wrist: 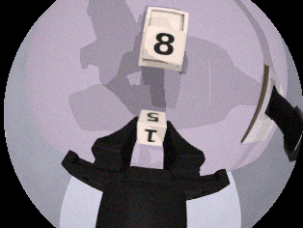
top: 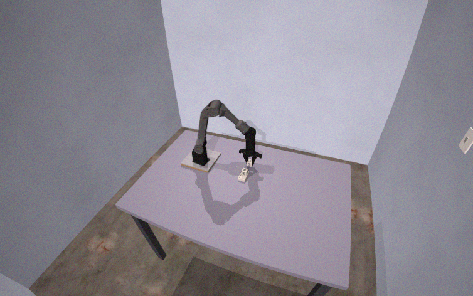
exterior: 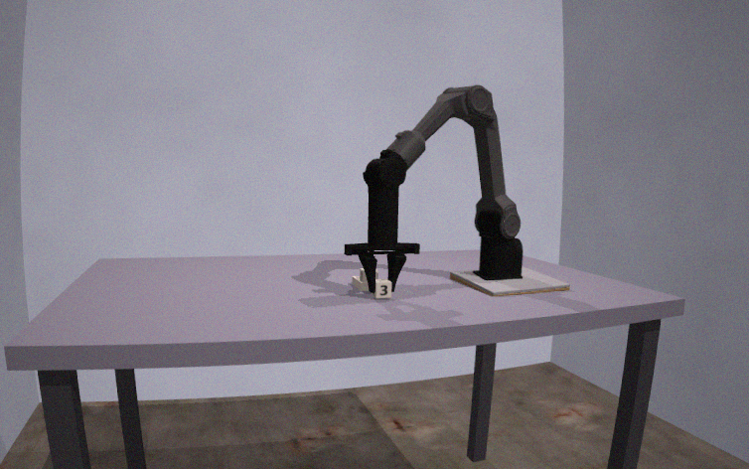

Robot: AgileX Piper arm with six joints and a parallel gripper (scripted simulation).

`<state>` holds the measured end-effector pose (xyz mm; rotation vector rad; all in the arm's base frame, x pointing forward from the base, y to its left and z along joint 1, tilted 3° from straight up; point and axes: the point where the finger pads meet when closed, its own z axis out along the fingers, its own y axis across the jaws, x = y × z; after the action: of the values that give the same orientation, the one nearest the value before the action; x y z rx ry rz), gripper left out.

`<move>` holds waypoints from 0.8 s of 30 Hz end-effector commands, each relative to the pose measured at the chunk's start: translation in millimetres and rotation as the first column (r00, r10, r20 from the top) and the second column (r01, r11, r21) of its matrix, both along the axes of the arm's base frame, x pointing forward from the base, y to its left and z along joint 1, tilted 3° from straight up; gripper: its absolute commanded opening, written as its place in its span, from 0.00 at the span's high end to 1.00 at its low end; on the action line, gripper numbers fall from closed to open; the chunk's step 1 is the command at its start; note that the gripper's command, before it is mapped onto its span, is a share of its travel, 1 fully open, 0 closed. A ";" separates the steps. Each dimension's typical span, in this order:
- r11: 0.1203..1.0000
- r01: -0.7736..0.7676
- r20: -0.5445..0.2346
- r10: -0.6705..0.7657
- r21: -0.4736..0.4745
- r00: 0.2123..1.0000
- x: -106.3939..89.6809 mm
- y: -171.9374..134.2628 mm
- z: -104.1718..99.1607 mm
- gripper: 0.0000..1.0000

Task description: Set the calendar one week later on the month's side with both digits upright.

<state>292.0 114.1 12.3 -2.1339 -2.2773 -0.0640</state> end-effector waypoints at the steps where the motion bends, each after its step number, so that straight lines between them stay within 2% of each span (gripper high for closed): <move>1: 1.000 0.001 0.001 -0.001 0.002 1.000 -0.6 0.5 0.6 0.63; 24: 1.000 0.001 -0.001 -0.001 0.001 1.000 -0.8 0.5 -3.2 0.63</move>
<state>292.3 114.3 10.1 -2.1349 -2.2776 -0.0668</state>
